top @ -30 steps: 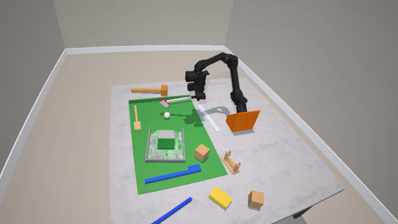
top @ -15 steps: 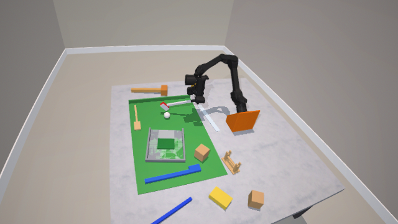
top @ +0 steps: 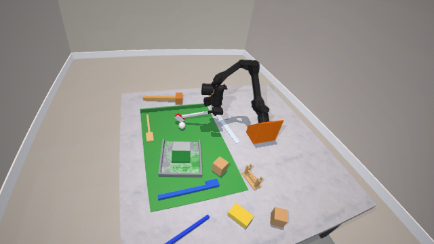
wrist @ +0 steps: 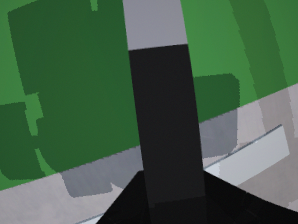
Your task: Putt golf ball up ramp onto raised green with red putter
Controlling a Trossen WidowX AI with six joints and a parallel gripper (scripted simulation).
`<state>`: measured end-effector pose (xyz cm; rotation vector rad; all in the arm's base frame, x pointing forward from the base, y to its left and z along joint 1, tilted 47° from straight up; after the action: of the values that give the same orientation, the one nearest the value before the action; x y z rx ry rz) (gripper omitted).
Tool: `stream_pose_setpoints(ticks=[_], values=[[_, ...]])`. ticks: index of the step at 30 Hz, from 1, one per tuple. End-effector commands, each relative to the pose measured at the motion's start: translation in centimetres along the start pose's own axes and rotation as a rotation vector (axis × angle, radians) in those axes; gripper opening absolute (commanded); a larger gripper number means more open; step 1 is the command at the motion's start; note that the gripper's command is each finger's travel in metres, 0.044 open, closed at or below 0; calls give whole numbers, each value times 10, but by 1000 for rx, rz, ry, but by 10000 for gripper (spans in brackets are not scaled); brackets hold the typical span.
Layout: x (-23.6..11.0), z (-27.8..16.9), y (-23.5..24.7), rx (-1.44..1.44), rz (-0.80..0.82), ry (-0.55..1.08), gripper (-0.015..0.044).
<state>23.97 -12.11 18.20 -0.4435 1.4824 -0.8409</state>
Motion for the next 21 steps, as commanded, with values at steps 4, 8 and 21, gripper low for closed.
stream_pose_setpoints(ticks=[4,8,21], values=[[-1,0,0,1,0,-3,0],[0,0,-5,0,0,-4,0],[4,-4,-26,-2,-7,1,0]])
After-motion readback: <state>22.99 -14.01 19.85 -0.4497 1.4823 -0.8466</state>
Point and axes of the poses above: the point midway between the two fingers, 35 mm back from their tips, its own x axis out along the fingers, its own y axis across the jaws, z = x × y, the point moved 8 cm from there along -x, back along the fingers, and after that the axes turned 8 degrees about -x, right-handed, at the moved point
